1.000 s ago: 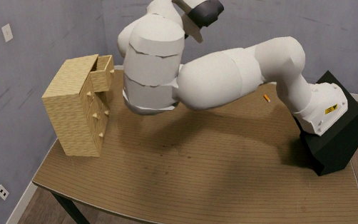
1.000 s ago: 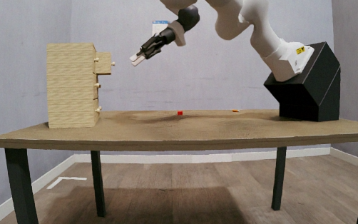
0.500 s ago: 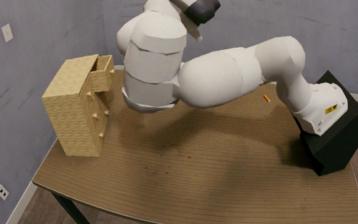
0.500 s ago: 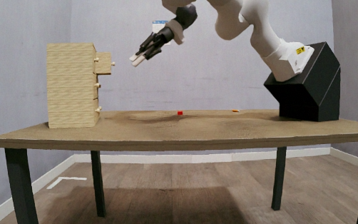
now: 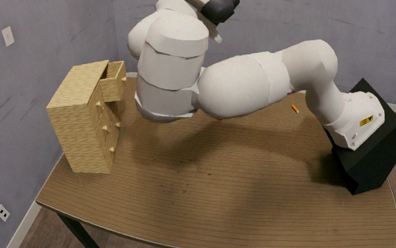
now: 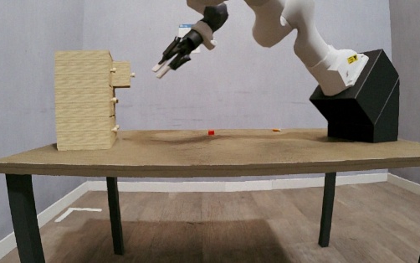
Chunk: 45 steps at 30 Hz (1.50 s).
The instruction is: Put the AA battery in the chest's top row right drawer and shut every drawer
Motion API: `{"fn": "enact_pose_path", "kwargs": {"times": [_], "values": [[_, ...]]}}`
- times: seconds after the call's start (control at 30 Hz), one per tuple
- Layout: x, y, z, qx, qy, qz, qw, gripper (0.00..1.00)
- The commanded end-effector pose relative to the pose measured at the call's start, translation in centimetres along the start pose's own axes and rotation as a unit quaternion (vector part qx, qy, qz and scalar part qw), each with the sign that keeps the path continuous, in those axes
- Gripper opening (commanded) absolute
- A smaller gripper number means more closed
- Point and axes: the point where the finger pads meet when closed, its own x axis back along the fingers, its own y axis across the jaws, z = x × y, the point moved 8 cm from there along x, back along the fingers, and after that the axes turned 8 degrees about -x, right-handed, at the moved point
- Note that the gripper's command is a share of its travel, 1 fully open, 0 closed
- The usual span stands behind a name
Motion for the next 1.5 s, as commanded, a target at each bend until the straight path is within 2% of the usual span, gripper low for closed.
{"fn": "enact_pose_path", "kwargs": {"times": [0.0,0.27,0.67,0.8,1.27,1.37,1.47], "values": [[0.1,0.0,0.0,-0.074,0.006,0.012,0.997,0.28],[0.2,0.1,-0.1,-0.119,0.015,0.024,0.993,0.28],[0.5,0.5,-0.1,-0.21,0.028,0.051,0.976,0.28],[0.5,0.5,-0.2,-0.217,0.028,0.054,0.974,0.28],[1.1,0.9,-0.3,-0.322,0.034,0.091,0.942,0.28],[1.1,0.9,-0.3,-0.322,0.034,0.091,0.942,0.28],[1.3,1.0,-0.3,-0.345,0.034,0.1,0.933,0.28]]}}
